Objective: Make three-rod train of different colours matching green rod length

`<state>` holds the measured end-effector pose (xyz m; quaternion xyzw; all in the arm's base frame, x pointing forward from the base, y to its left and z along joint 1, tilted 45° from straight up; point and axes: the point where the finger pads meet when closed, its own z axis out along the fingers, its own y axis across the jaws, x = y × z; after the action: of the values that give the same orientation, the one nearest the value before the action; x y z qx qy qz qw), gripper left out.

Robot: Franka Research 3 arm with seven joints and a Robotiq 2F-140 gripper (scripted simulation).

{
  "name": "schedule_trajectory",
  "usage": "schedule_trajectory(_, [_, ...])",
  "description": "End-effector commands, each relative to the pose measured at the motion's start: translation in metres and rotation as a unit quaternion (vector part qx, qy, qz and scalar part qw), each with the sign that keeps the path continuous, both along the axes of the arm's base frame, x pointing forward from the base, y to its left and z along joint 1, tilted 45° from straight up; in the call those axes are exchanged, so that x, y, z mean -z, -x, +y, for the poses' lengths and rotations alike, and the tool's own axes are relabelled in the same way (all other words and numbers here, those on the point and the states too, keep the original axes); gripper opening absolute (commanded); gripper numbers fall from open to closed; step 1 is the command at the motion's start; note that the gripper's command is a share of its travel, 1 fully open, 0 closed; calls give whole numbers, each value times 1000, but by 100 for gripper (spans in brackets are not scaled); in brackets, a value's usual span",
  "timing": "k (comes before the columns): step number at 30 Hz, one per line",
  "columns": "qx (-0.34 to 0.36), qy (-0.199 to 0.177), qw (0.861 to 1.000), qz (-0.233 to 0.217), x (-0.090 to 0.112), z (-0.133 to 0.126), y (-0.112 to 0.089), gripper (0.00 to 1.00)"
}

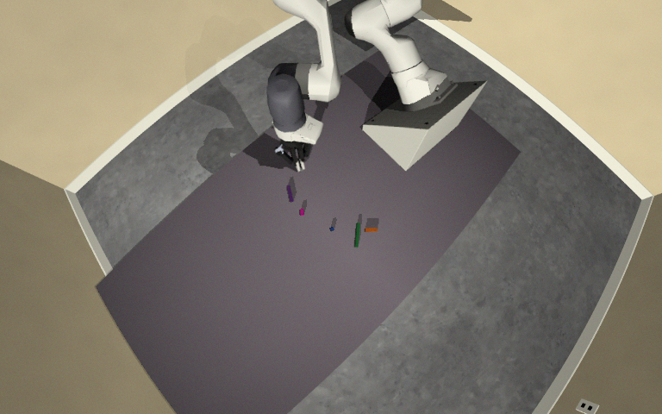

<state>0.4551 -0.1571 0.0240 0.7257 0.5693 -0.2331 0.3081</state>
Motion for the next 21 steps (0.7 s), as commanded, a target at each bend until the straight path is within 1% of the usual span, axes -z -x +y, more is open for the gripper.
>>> schedule_trajectory(1, [-3, 0, 1000, 2, 0, 0, 0, 3])
schedule_trajectory(21, [-3, 0, 1000, 2, 5, -5, 0, 3])
